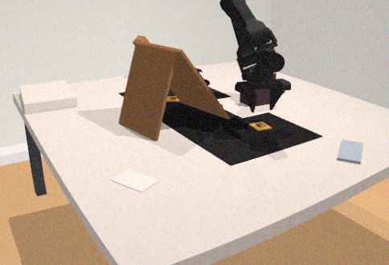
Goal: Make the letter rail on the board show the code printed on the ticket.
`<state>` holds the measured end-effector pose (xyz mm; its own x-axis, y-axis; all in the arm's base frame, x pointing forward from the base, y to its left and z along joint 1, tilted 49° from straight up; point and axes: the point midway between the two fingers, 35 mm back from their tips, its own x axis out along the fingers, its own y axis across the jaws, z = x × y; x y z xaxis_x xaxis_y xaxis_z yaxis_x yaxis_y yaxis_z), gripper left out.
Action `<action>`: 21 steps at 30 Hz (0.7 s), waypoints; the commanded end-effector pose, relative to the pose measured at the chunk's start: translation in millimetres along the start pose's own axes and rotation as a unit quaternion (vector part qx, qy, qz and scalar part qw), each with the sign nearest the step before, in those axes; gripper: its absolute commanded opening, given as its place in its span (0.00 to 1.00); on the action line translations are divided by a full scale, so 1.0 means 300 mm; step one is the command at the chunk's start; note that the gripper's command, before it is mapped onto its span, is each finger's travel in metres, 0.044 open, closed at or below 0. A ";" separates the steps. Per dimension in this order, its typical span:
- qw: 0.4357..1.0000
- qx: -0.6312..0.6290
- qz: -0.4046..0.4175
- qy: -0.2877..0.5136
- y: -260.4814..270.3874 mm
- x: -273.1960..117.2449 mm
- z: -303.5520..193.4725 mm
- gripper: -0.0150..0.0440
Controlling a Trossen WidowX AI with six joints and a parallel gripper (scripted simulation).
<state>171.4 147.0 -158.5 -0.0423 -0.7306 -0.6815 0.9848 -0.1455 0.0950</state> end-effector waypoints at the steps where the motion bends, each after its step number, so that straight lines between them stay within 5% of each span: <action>1: 1.000 0.004 -0.003 -0.002 -0.005 0.025 0.000 0.83; 6: 1.000 0.004 -0.003 -0.003 -0.002 0.115 0.002 0.83; 21: 1.000 0.004 -0.003 -0.003 0.002 0.120 0.005 0.83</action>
<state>170.4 121.0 -181.0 -0.0515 -0.7308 -0.6806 0.9820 -0.1609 0.0985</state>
